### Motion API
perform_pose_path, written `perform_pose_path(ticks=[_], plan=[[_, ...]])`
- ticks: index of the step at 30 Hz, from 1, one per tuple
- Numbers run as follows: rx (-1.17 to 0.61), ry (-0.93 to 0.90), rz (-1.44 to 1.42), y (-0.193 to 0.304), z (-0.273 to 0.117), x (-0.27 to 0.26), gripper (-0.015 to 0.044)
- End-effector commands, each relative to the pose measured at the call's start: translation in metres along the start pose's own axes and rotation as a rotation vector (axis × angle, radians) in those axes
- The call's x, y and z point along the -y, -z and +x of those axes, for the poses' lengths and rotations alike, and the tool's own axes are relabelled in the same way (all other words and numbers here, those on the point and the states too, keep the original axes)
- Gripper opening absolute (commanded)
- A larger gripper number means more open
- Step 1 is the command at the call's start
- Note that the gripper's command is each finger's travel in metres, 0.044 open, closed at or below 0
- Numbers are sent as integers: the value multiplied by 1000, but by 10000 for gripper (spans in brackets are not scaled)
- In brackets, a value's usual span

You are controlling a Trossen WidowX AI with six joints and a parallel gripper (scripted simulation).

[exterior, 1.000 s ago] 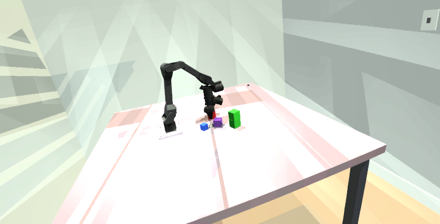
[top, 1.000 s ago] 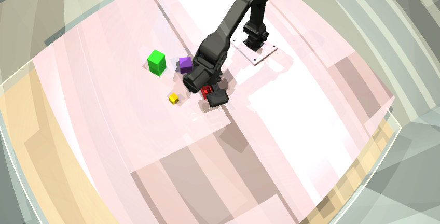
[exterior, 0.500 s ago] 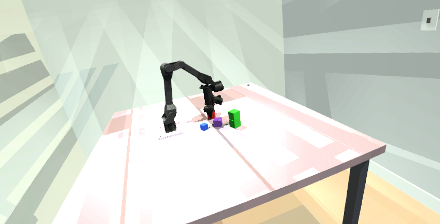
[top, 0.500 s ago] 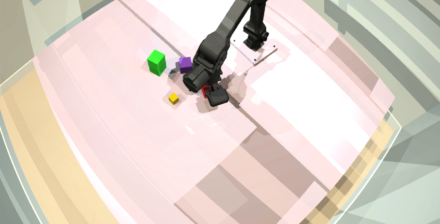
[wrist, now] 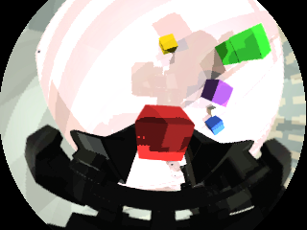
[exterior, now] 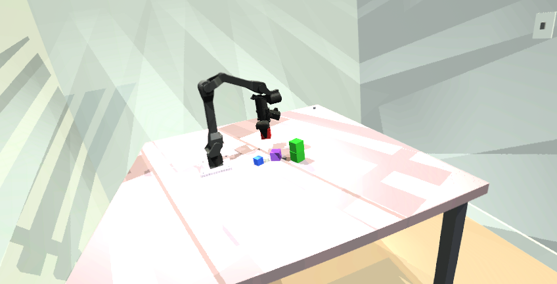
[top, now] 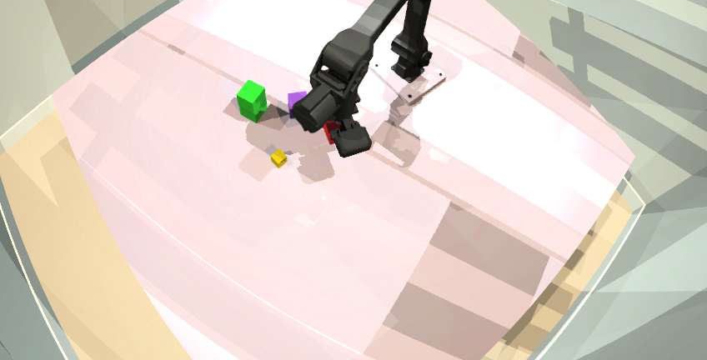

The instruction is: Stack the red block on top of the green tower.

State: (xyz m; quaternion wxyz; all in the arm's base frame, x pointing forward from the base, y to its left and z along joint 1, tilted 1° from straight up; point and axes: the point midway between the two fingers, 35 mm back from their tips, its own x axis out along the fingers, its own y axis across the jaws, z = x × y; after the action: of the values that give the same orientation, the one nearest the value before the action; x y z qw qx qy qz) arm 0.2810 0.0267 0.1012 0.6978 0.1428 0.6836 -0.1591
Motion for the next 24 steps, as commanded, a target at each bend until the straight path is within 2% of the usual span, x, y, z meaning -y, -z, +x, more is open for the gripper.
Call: perform_pose_path(ticks=[1,8,17,24], plan=[[8,-9,3,0,-23,-1,0],[8,-9,3,0,-49,0,0],[8,-9,4,-1,-50,0,0],[13,-8,7,-36,-55,18,0]])
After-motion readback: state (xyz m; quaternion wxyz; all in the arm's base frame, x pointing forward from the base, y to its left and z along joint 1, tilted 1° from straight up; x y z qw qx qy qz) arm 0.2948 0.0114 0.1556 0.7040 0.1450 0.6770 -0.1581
